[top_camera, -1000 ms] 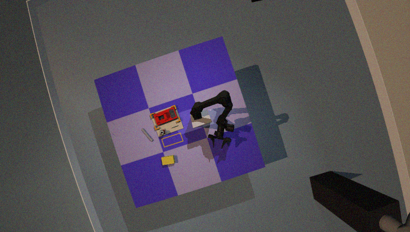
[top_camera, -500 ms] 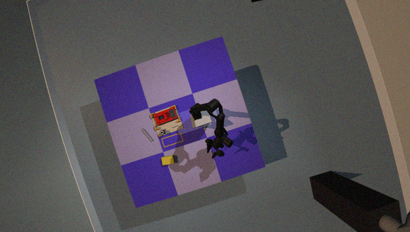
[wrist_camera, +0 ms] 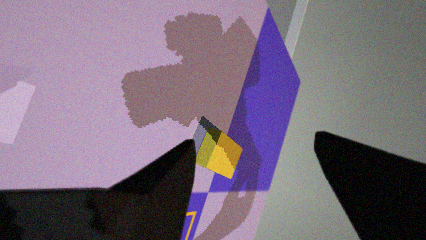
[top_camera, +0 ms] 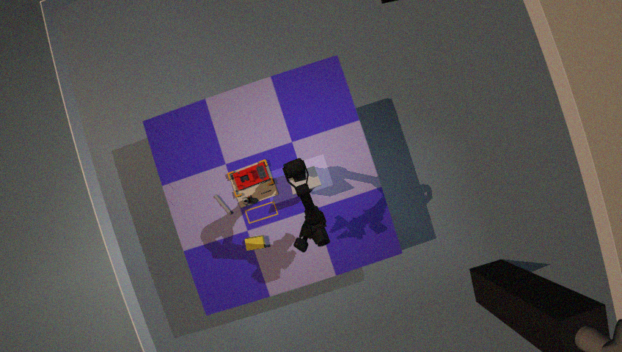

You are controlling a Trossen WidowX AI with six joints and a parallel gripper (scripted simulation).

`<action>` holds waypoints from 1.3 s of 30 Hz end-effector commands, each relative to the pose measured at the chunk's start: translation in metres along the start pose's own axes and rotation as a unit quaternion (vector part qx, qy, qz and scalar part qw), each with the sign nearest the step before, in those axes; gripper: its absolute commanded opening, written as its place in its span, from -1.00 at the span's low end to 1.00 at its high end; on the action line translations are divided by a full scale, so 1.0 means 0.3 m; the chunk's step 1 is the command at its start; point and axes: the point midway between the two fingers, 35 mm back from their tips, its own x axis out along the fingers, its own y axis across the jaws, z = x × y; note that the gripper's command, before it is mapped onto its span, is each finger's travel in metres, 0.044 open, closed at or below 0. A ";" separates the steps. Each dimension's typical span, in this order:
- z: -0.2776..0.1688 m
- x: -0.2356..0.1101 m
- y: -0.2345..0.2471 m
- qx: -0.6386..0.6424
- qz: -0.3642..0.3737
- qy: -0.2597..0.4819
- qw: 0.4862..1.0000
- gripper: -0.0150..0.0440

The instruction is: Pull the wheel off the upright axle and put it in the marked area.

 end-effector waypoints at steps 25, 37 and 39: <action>-0.747 0.293 -0.081 0.579 0.222 0.214 0.754 0.53; -1.105 0.319 0.045 0.757 0.234 0.355 0.496 0.53; -1.165 0.312 0.076 0.776 0.230 0.382 0.446 0.53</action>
